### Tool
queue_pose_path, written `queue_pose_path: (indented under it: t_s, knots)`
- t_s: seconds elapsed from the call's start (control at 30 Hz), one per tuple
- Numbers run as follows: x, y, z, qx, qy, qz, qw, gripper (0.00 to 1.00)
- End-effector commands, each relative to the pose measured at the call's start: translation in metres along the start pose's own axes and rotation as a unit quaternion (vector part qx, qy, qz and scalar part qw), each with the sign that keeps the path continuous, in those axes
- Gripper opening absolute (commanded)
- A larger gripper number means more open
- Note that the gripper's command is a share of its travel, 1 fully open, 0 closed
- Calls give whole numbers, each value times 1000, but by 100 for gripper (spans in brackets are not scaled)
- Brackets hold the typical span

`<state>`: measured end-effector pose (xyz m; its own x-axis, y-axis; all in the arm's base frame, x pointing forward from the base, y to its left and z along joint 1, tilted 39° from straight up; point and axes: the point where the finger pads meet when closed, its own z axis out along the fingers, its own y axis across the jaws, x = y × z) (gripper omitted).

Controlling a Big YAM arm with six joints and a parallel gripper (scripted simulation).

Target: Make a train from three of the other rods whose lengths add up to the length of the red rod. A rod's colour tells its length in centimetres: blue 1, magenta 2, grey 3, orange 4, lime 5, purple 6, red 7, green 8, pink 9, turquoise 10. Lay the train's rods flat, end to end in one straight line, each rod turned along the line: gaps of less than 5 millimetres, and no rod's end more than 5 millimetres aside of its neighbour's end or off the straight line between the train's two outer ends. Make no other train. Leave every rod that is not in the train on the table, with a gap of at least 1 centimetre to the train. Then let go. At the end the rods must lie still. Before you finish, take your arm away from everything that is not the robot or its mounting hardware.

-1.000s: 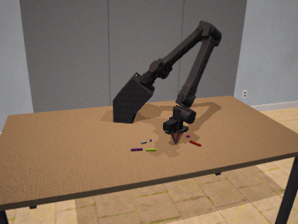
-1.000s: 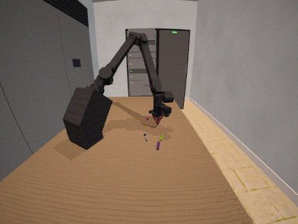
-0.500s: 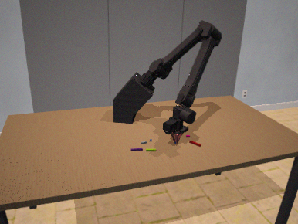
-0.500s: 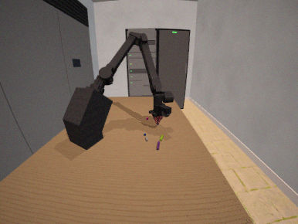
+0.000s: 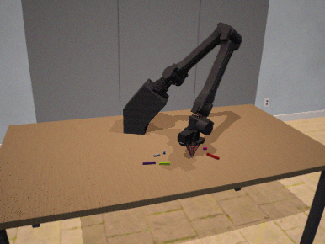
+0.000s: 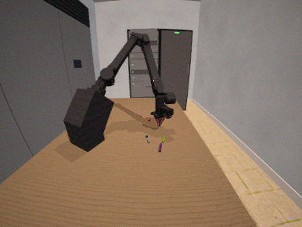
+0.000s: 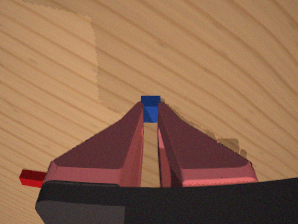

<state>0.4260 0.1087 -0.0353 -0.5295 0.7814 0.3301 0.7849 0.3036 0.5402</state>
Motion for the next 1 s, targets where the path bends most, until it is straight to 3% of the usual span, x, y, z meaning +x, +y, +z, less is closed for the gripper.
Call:
queue_pose_path:
  t_s: [0.0, 0.97]
  knots:
    - [-5, -6, 2, 1, -4, 0, 1000, 5]
    - [-10, -5, -1, -3, -7, 1, 1000, 5]
